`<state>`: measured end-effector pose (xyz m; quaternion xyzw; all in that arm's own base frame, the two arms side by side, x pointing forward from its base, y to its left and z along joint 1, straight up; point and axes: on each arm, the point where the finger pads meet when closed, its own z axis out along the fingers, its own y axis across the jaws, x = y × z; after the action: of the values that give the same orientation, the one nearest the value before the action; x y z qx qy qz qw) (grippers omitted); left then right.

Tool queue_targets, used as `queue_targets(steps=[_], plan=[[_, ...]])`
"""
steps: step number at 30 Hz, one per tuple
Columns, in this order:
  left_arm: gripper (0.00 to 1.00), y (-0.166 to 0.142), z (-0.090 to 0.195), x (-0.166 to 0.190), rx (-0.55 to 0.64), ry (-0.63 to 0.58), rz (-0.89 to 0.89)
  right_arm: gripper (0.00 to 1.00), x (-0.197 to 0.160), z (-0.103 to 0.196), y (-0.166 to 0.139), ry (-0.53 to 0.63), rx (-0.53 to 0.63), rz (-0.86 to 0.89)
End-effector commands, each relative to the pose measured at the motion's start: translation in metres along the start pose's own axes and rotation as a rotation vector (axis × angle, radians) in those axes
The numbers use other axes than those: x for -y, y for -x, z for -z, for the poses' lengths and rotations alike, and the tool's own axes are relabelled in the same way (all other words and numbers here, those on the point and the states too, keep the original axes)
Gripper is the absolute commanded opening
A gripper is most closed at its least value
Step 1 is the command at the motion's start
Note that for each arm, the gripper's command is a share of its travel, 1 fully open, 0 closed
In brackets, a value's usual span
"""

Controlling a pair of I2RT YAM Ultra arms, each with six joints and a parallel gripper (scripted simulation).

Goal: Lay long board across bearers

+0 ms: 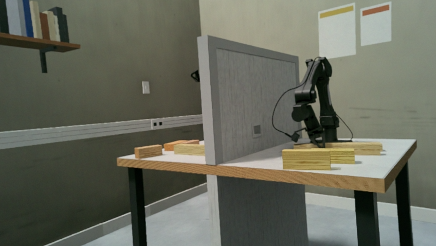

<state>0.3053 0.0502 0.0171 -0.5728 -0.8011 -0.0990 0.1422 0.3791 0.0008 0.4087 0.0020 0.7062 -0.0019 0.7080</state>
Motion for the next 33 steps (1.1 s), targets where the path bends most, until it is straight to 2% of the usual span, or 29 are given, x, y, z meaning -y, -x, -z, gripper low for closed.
queue_targets(steps=[1, 3, 12, 33], plan=[[0.0, -0.005, 0.029, -0.009, 0.004, 0.05, 0.013, 1.0, 0.005, 0.01, 0.02, -0.016, 0.04, 0.001], [0.0, -0.013, 0.03, -0.01, -0.003, 0.041, 0.033, 1.0, 0.005, 0.01, 0.02, -0.016, 0.04, 0.001], [0.0, -0.016, 0.05, -0.009, -0.015, 0.054, 0.014, 1.0, 0.005, 0.01, 0.02, -0.016, 0.04, 0.001], [0.0, -0.031, 0.077, -0.007, -0.029, 0.055, 0.016, 1.0, 0.005, 0.01, 0.02, -0.016, 0.04, 0.001]])
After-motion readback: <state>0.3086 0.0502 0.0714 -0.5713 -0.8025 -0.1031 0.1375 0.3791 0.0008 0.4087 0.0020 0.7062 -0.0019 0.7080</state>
